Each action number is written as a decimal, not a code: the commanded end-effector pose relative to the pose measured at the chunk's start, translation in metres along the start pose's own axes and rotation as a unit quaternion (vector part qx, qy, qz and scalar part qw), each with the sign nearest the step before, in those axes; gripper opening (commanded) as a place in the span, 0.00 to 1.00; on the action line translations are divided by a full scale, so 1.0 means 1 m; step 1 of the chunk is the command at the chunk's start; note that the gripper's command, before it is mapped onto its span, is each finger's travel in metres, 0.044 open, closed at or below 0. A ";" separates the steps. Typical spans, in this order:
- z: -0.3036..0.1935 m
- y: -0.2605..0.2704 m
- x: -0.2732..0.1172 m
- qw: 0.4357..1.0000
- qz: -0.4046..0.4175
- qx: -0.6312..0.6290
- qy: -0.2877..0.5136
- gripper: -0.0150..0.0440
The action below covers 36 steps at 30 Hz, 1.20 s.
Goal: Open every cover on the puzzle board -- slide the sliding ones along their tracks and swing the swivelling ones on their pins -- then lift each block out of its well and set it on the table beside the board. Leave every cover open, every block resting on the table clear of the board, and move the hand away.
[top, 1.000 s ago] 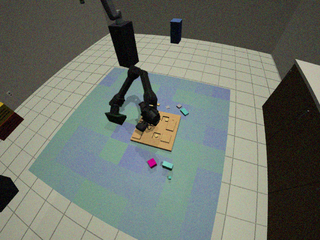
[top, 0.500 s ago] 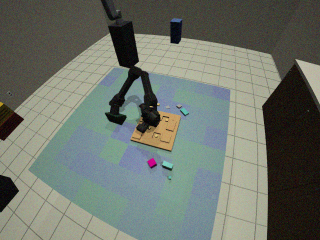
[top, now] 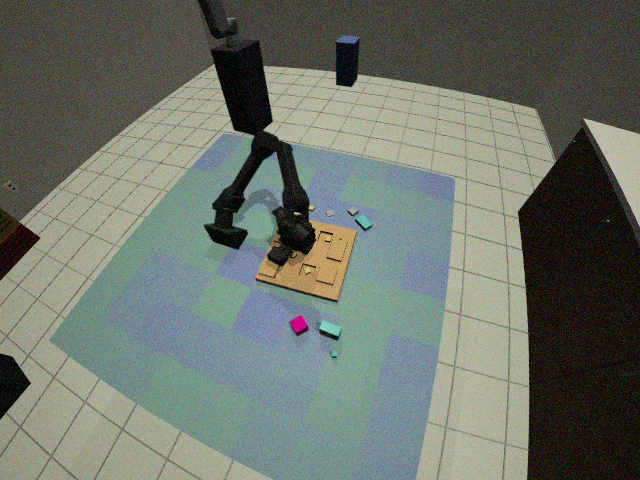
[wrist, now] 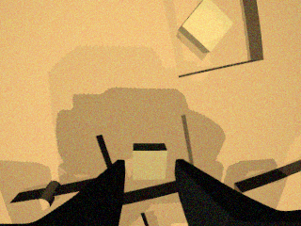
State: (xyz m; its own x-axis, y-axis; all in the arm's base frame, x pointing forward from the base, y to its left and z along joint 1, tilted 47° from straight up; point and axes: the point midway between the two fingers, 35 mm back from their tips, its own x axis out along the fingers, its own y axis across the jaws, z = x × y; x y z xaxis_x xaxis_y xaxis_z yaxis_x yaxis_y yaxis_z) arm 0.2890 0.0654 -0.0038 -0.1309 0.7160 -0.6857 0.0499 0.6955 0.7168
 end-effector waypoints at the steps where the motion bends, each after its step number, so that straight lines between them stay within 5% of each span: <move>1: -0.001 0.000 0.004 1.000 0.002 0.003 0.001 0.50; 36: 0.001 0.000 -0.006 1.000 0.000 0.000 0.000 0.39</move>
State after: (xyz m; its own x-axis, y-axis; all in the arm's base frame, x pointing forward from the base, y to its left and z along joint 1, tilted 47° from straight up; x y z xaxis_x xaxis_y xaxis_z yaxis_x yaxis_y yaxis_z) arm 0.2873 0.0658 -0.0038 -0.1378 0.7182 -0.6821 0.0571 0.6932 0.7185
